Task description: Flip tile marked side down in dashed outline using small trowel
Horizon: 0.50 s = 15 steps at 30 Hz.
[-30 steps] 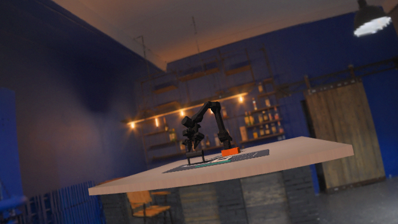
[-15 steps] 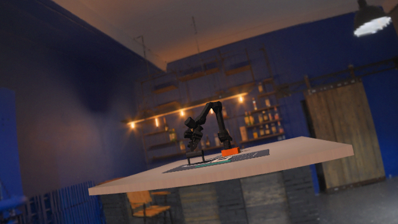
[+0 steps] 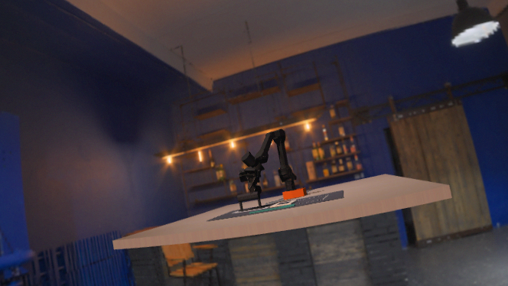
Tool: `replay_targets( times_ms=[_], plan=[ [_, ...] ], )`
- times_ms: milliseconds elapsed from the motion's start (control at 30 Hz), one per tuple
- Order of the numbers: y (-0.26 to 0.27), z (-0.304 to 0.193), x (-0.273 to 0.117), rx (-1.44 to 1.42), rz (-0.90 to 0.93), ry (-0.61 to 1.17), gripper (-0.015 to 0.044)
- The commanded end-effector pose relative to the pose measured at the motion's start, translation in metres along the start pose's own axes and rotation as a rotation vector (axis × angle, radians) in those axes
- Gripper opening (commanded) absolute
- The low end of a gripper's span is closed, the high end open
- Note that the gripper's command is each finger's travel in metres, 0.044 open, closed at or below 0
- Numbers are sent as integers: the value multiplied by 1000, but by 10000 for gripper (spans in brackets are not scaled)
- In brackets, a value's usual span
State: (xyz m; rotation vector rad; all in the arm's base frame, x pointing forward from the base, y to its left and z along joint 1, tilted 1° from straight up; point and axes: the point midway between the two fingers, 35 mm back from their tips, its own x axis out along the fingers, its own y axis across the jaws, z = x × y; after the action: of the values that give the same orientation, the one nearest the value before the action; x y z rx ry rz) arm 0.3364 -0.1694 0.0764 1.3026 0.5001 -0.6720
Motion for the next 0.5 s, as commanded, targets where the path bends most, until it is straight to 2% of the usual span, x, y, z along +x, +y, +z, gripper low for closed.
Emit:
replay_targets(
  times_ms=[0, 200, 467],
  plan=[
    [-4, -6, -3, 110, 28, 2, 300],
    [-9, -14, -7, 282, 72, 5, 300],
    [-8, -14, -2, 287, 73, 5, 300]
  ],
)
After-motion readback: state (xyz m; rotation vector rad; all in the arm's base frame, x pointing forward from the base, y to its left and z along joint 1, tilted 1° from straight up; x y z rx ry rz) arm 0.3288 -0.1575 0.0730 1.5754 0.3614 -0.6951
